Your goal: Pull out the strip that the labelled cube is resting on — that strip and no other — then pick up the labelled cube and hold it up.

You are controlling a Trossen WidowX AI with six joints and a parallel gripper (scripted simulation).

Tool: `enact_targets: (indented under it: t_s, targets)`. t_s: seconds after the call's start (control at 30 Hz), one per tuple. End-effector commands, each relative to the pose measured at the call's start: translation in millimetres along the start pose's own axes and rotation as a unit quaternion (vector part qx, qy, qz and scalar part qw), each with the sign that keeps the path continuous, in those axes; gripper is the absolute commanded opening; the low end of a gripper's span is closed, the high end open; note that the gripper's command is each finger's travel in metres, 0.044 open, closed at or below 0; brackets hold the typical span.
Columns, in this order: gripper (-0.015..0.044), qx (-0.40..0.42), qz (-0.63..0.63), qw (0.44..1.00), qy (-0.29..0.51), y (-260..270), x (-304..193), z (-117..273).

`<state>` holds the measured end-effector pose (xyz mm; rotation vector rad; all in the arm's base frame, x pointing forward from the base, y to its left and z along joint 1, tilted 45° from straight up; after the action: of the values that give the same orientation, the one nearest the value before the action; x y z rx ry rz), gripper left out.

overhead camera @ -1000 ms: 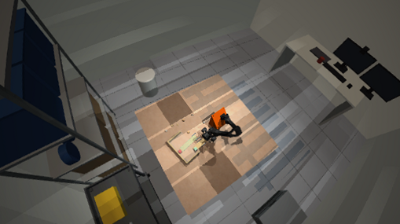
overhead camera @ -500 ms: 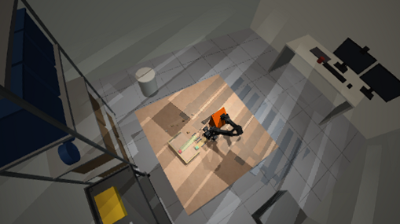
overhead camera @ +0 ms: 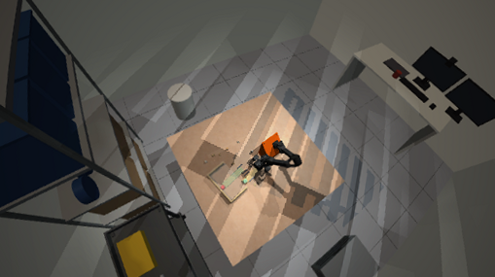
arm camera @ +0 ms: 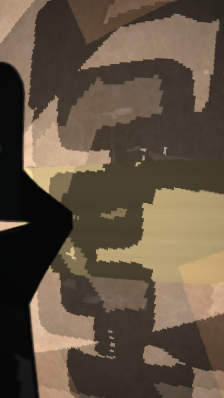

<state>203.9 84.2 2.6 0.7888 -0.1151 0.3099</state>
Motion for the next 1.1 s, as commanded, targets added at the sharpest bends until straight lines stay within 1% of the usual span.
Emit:
enact_targets:
  t_s: [0.0,0.23,1.07]
  targets:
    - [0.0,0.003,-0.004,1.0,0.014,2.3,-14.5,-3.5]
    - [0.0,0.004,-0.004,1.0,0.015,3.8,-23.1,-3.3]
    - [0.0,0.004,-0.004,1.0,0.015,3.8,-23.4,-3.3]
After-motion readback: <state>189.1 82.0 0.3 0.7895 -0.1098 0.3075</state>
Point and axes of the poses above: the point midway between the two fingers, 35 mm back from their tips, its own z axis back along the fingers, its own y axis across the jaws, x = y × z, the point moved 6 cm from there along z, back along the fingers, and after that the axes turned 9 degrees about z, right-handed, at the moved point
